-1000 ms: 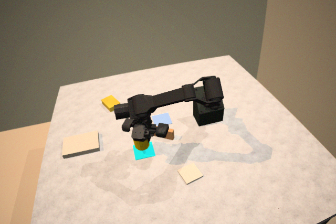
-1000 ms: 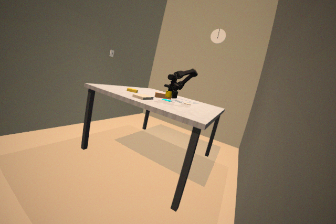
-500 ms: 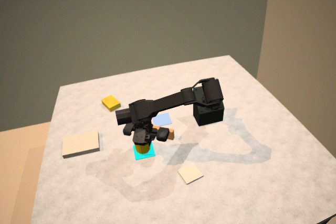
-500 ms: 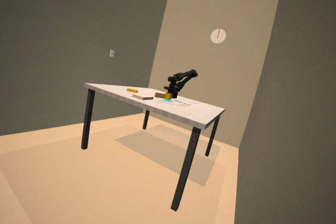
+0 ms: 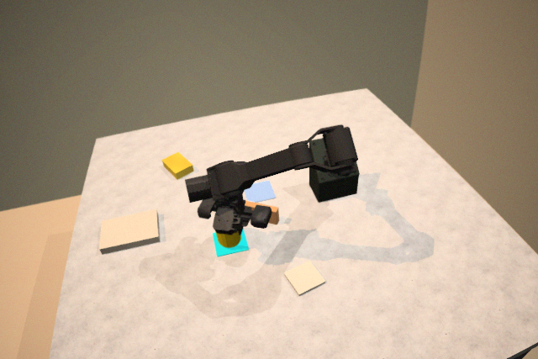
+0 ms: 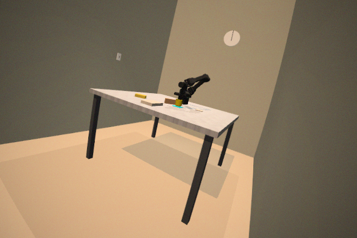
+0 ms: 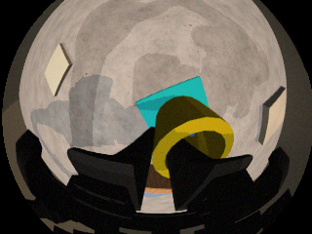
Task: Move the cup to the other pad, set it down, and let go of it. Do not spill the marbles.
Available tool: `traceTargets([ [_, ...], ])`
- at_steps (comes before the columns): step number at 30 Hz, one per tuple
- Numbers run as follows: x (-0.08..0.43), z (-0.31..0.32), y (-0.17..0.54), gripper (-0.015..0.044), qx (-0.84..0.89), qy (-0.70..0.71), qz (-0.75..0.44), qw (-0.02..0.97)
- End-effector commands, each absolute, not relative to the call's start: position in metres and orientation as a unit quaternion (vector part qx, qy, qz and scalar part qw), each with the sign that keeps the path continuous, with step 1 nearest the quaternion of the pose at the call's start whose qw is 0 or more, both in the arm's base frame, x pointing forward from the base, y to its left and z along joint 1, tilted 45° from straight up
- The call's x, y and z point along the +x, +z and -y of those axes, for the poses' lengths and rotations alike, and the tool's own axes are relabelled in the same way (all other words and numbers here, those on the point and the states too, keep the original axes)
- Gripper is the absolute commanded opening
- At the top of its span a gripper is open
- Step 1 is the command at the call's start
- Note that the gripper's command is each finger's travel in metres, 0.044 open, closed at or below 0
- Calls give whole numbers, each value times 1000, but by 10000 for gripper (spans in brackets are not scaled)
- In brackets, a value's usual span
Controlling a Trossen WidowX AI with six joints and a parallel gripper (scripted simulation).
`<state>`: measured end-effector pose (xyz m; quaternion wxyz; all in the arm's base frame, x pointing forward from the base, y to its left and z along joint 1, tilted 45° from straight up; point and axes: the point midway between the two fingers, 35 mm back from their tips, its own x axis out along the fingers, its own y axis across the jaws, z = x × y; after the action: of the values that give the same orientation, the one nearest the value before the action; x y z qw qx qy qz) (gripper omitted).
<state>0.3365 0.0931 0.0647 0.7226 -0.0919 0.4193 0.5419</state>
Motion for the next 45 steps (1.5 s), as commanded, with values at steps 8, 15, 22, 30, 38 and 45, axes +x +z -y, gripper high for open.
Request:
traceTargets([
  [8, 337, -93, 65, 147, -93, 542, -419, 723],
  [15, 337, -90, 68, 147, -92, 542, -419, 723],
  [22, 336, -82, 75, 147, -92, 541, -420, 722],
  [30, 335, -73, 83, 147, -91, 541, -421, 722],
  [38, 332, -64, 91, 147, -90, 541, -421, 722],
  [45, 328, -56, 96, 147, -89, 541, -422, 722],
])
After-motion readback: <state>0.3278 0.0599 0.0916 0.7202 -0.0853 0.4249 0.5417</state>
